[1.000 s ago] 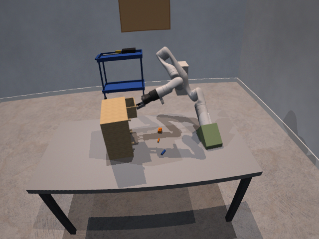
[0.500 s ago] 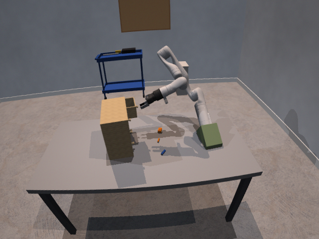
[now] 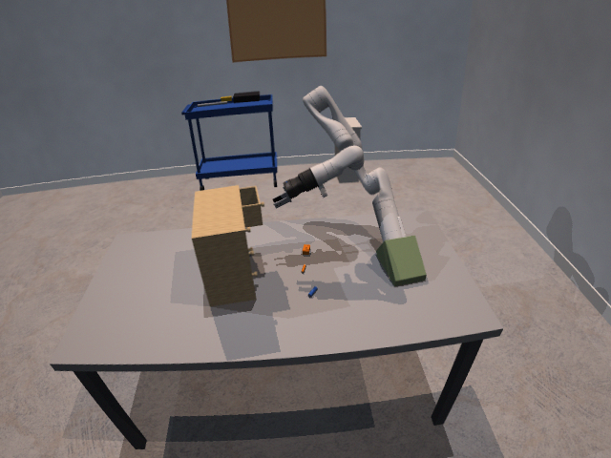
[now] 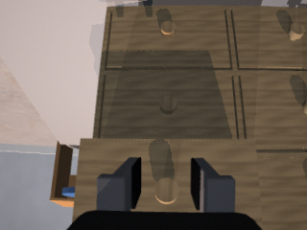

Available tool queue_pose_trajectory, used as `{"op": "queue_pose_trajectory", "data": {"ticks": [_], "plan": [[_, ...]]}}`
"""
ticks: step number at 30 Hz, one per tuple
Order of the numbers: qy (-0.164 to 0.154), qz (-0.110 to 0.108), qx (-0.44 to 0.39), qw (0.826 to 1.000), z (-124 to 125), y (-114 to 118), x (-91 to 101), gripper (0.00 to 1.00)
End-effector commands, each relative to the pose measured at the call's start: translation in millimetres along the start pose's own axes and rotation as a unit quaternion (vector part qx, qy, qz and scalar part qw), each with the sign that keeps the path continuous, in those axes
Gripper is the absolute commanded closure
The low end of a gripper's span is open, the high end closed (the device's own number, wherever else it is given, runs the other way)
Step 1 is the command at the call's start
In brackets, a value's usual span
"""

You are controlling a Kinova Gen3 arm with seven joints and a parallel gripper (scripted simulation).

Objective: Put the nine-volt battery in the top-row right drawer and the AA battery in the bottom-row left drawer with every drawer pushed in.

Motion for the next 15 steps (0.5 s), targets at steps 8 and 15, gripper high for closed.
{"op": "queue_pose_trajectory", "data": {"ticks": [8, 15], "plan": [[0.001, 0.001, -0.001, 1.000, -1, 1, 8.2, 0.33], [0.003, -0.001, 0.000, 1.000, -2, 1, 32.7, 0.33]]}}
Point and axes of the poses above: the point where the finger pads meet when closed, its own x axis back along the fingers, its own y axis across the jaws, z = x × y, the point moved 4 cm from there along x, back along the fingers, and after that the axes turned 11 degrees about -x, right-handed, at the moved point
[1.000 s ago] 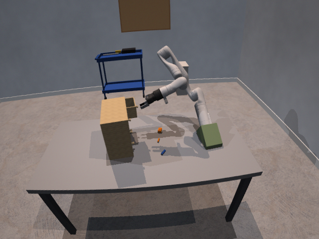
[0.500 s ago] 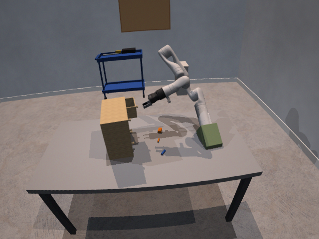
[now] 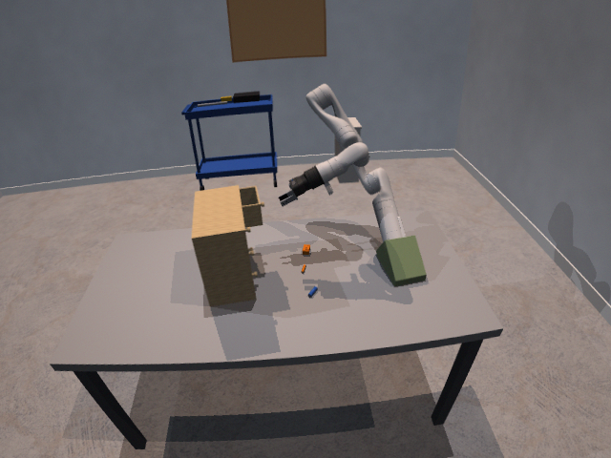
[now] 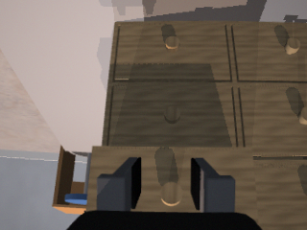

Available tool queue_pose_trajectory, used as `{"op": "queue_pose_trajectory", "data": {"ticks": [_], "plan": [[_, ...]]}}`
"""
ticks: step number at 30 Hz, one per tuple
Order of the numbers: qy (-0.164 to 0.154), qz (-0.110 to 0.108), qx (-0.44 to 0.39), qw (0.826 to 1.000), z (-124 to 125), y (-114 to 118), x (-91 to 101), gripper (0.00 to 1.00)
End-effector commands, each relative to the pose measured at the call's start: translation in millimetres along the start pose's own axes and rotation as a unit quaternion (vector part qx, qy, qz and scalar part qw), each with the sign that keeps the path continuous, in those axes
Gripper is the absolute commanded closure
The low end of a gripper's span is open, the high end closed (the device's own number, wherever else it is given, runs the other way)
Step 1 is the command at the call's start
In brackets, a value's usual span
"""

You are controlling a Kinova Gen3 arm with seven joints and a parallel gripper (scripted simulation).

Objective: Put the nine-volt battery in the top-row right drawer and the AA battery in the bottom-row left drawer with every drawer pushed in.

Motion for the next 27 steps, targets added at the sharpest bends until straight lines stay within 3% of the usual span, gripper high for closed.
{"op": "queue_pose_trajectory", "data": {"ticks": [1, 7, 27], "plan": [[-0.008, -0.006, -0.001, 1.000, -6, 5, 12.6, 0.33], [-0.007, -0.007, 0.000, 1.000, -6, 4, 28.5, 0.33], [0.003, -0.002, 0.001, 1.000, -7, 4, 32.2, 0.33]]}}
Point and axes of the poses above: the point where the finger pads meet when closed, its own x axis back along the fingers, its own y axis across the jaws, z = x × y, the point moved 4 cm from there along x, back along the fingers, and after that the axes turned 11 degrees about -x, right-handed, at the moved point
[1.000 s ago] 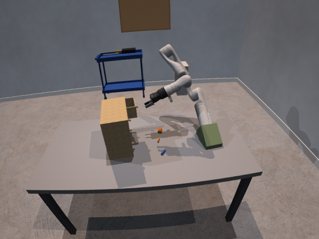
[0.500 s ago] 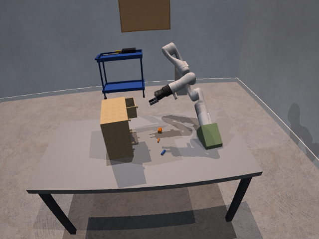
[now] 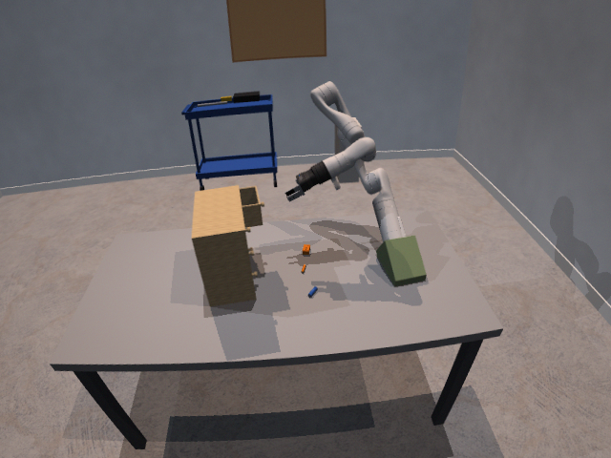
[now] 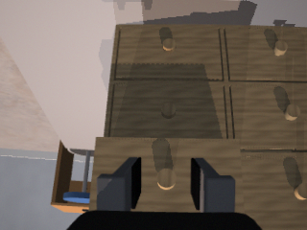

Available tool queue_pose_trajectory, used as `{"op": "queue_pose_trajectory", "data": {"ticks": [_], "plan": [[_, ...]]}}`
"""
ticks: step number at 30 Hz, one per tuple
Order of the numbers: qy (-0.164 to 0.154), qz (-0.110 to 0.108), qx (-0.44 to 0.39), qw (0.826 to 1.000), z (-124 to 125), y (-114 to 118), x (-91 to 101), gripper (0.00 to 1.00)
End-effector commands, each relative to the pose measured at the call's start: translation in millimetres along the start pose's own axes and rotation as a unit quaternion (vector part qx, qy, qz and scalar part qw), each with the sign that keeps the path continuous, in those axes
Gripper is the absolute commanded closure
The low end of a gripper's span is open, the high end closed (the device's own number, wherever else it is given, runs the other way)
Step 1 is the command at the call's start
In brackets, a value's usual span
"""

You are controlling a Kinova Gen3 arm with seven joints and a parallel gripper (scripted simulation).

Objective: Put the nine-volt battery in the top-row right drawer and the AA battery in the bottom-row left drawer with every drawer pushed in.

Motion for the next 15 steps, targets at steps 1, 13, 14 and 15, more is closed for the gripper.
{"op": "queue_pose_trajectory", "data": {"ticks": [1, 13, 14, 15], "plan": [[0.004, 0.002, -0.003, 1.000, -2, 0, 0.8, 0.33], [0.070, 0.011, -0.003, 0.997, -14, 3, 12.4, 0.33], [0.079, 0.014, -0.003, 0.997, -15, 3, 13.6, 0.33], [0.079, 0.014, -0.003, 0.997, -15, 3, 13.6, 0.33]]}}
Point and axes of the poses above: the point where the finger pads meet when closed, its own x axis back along the fingers, its own y axis across the jaws, z = x × y, the point moved 4 cm from there along x, back along the fingers, and after that the axes turned 11 degrees about -x, right-handed, at the moved point
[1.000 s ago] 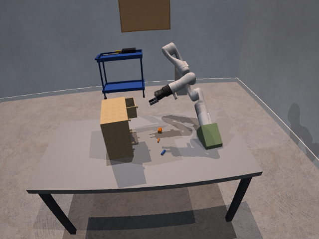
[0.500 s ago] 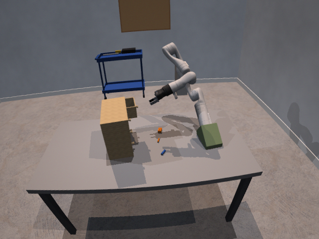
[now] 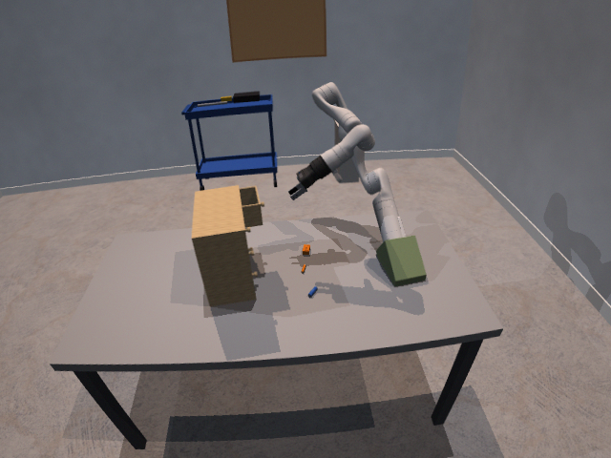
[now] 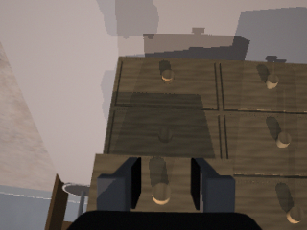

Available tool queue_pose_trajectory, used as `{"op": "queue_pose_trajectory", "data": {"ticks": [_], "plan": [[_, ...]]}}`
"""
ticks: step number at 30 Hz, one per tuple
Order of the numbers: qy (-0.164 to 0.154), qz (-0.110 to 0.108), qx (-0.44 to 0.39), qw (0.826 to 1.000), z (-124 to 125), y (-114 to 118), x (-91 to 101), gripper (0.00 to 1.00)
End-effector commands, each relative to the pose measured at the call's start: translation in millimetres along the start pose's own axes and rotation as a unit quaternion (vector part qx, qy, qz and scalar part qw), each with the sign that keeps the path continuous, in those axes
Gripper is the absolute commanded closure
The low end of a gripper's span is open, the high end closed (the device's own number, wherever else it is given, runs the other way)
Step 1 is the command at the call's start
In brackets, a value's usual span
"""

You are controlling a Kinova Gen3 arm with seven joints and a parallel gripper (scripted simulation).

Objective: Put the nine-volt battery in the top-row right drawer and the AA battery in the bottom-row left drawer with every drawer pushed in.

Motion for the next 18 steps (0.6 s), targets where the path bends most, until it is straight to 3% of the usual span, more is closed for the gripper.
{"op": "queue_pose_trajectory", "data": {"ticks": [1, 8, 16, 18], "plan": [[0.005, 0.002, -0.017, 1.000, -8, -1, 1.5, 0.33], [0.084, 0.017, -0.017, 0.996, -21, 0, 16.3, 0.33], [0.216, 0.038, -0.016, 0.976, -43, 4, 39.0, 0.33], [0.216, 0.038, -0.016, 0.976, -43, 4, 39.0, 0.33]]}}
Point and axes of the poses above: the point where the finger pads meet when closed, its own x axis back along the fingers, its own y axis across the jaws, z = x × y, the point moved 4 cm from there along x, back along the fingers, and after that the axes turned 11 degrees about -x, right-handed, at the moved point
